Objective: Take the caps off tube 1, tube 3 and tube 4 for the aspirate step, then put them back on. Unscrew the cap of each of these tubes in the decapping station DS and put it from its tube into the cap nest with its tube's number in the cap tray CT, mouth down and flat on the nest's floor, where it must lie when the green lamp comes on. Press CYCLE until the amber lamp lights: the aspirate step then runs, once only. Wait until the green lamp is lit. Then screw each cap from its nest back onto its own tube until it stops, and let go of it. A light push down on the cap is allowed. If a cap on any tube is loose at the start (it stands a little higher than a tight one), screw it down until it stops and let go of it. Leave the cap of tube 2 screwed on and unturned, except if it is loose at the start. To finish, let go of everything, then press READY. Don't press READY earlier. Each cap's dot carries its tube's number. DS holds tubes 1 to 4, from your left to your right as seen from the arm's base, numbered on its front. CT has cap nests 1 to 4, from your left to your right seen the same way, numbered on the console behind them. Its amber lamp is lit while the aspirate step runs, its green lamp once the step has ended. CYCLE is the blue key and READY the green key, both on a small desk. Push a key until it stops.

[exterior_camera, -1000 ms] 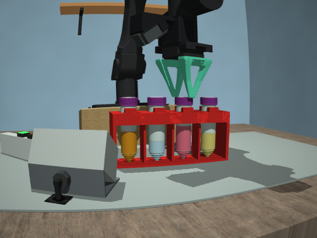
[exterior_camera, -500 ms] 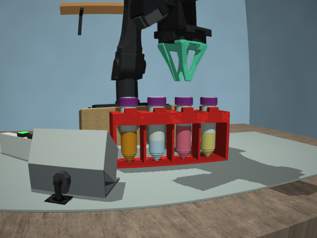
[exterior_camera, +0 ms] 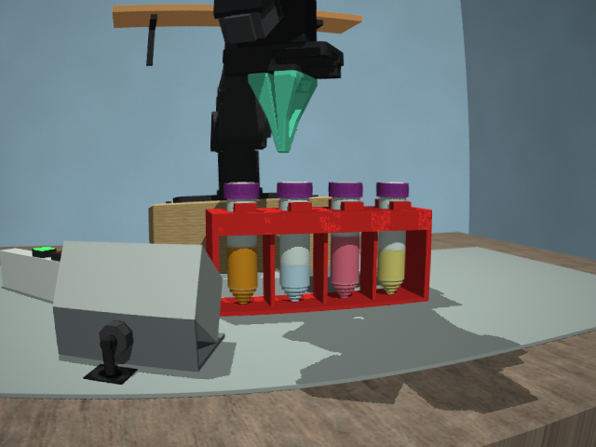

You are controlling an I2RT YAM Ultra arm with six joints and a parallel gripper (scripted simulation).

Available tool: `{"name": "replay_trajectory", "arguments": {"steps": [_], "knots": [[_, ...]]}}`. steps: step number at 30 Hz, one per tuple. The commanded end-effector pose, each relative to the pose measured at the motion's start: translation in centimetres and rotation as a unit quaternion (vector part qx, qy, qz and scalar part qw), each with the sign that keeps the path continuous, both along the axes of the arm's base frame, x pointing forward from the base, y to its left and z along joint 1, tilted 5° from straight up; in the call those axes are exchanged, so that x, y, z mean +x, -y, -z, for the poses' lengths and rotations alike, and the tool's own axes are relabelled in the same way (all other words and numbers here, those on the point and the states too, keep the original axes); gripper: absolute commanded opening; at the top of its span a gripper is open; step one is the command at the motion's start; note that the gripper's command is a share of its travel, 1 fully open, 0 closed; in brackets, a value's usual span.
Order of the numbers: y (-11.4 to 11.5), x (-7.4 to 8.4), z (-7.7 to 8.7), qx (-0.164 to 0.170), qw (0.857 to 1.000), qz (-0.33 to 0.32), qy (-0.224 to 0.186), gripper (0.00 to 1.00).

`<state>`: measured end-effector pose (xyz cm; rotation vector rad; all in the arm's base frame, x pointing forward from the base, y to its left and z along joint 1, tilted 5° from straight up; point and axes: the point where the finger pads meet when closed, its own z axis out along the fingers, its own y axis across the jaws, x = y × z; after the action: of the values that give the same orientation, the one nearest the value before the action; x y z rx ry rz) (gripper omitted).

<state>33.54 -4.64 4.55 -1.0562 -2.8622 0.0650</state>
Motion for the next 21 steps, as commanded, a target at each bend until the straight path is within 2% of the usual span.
{"name": "replay_trajectory", "arguments": {"steps": [1,9,17,21], "knots": [[1.0,0.9,-0.8,0.004,0.994,-0.106,0.013,0.00],[7.5,2.7,-0.8,0.004,0.994,-0.108,0.013,0.00],[7.6,2.7,-0.8,0.004,0.994,-0.108,0.013,0.00],[10.3,3.3,1.0,0.003,0.994,-0.108,0.013,0.00]]}}
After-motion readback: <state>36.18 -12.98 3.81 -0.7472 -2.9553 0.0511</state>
